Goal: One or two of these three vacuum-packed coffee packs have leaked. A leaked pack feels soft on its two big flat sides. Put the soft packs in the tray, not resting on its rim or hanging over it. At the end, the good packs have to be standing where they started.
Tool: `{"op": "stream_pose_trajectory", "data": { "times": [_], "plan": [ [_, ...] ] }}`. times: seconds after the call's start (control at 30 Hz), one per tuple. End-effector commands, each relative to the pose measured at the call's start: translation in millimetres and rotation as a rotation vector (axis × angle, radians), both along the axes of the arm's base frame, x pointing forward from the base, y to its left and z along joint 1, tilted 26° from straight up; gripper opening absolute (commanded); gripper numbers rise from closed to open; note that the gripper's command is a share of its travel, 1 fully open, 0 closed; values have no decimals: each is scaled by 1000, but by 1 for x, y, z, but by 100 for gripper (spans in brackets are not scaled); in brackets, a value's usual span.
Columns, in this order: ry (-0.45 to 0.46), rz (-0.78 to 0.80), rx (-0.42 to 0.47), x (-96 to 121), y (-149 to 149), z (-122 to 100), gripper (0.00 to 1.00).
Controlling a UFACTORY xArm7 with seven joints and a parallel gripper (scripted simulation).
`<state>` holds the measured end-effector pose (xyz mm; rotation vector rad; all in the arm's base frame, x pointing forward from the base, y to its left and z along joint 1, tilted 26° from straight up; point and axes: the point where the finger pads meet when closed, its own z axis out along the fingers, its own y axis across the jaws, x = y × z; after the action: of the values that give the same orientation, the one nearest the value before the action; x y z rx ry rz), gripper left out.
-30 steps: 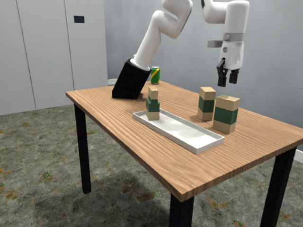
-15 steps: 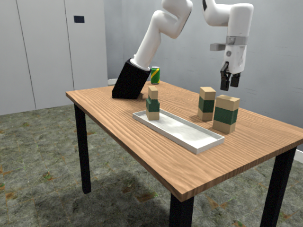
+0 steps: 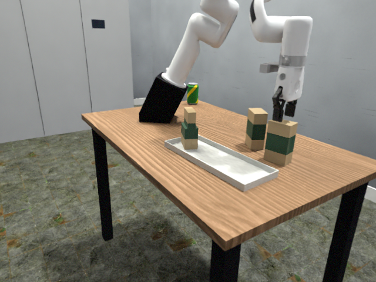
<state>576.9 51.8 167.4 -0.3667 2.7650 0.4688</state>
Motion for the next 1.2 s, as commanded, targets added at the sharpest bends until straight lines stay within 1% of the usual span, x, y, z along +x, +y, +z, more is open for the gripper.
{"op": "stream_pose_trajectory", "data": {
  "times": [0.0,0.83,1.17],
  "plan": [
    [-3,-2,-1,1,-1,1,85],
    [-3,-2,-1,3,-1,1,85],
    [-3,-2,-1,6,4,-12,85]
  ]
}}
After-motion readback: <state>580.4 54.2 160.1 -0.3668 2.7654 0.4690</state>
